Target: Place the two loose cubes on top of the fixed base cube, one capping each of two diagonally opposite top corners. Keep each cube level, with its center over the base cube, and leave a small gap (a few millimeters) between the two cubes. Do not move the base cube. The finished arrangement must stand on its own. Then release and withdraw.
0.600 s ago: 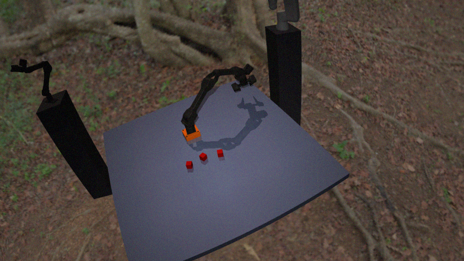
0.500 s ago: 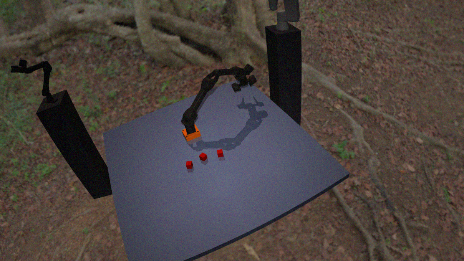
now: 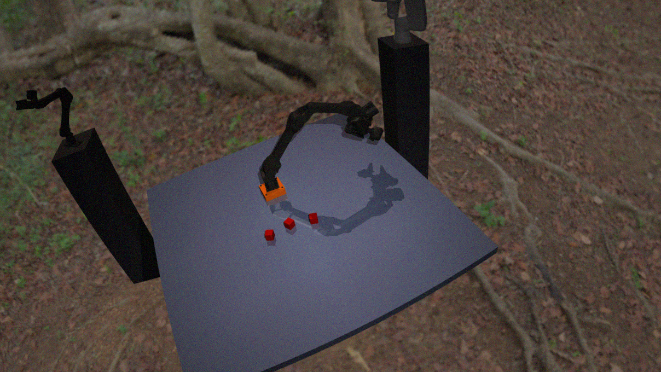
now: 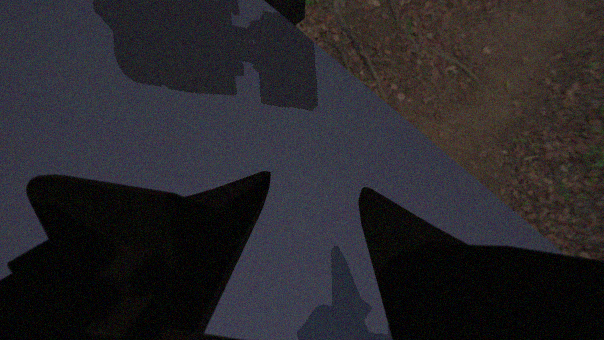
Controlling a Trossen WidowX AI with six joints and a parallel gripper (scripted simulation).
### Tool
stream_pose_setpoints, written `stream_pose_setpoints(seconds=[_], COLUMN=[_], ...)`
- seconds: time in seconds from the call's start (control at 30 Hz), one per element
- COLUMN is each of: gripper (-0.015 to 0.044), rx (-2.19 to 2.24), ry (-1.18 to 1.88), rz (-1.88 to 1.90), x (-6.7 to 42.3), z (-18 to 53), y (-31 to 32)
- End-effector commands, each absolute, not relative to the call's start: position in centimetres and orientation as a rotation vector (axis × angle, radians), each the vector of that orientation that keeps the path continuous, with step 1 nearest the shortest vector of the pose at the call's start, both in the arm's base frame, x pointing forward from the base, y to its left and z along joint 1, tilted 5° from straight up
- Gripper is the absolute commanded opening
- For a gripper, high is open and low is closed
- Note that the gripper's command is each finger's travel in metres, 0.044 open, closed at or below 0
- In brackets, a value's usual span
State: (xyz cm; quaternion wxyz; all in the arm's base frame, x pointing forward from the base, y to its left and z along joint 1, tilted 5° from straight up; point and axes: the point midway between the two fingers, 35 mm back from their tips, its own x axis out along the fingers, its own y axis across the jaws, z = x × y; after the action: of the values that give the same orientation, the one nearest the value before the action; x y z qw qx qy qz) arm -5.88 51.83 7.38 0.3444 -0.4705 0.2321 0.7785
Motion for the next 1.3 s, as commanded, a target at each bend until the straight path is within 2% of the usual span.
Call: stream_pose_setpoints(seconds=[0.0,0.33,0.67,0.97,1.27], gripper=[0.0265,0.0265,0.0265,0.0265,0.0265], rx=[-1.136,-0.819,-0.452,-0.099,0.259], ry=[0.777,1.149,1.388,1.497,1.511], rz=[1.848,1.331,0.792,0.297,-0.2], x=[-0.8,12.5,22.2,27.4,29.0], z=[7.9,9.4,10.6,11.5,12.1], y=[50.5,44.4,34.9,24.7,14.3])
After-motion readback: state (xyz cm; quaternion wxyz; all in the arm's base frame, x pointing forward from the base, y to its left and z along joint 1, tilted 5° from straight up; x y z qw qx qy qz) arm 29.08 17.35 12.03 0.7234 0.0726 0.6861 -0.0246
